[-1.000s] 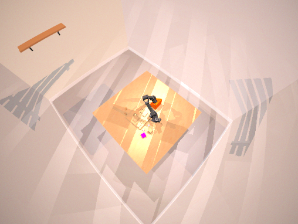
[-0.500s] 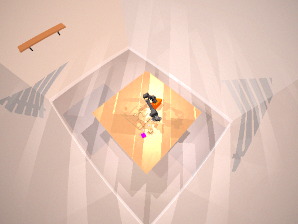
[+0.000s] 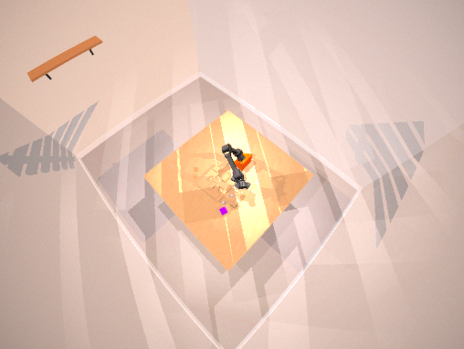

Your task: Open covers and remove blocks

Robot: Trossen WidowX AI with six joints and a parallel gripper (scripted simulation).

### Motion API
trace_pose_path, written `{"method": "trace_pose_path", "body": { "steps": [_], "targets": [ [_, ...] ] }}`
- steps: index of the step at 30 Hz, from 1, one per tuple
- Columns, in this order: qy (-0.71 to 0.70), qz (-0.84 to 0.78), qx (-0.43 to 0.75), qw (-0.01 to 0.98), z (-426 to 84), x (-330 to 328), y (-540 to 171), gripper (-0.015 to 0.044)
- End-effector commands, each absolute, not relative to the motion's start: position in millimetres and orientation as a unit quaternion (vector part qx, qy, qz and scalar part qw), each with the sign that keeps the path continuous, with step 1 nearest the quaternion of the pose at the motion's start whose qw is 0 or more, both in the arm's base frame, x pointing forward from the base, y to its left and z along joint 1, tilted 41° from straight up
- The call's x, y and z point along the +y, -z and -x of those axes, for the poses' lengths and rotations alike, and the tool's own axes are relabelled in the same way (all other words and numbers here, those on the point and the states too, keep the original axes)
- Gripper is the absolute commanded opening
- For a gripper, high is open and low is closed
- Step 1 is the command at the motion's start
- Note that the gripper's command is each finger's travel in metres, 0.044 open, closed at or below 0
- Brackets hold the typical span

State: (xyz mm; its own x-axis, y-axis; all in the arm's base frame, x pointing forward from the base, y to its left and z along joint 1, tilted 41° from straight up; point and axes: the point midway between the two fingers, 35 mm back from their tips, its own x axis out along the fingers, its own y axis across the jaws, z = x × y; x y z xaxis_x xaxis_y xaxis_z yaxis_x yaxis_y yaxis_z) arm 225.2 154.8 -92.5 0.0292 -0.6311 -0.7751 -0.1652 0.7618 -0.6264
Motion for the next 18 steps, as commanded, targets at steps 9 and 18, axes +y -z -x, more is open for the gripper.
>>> {"method": "trace_pose_path", "body": {
  "steps": [9,18],
  "targets": [
    [0.158,0.303,0.673,0.656,-282.2,142.6,68.6,0.0],
    [0.288,0.17,0.627,0.703,-314.7,126.5,53.4,0.0]
  ]
}}
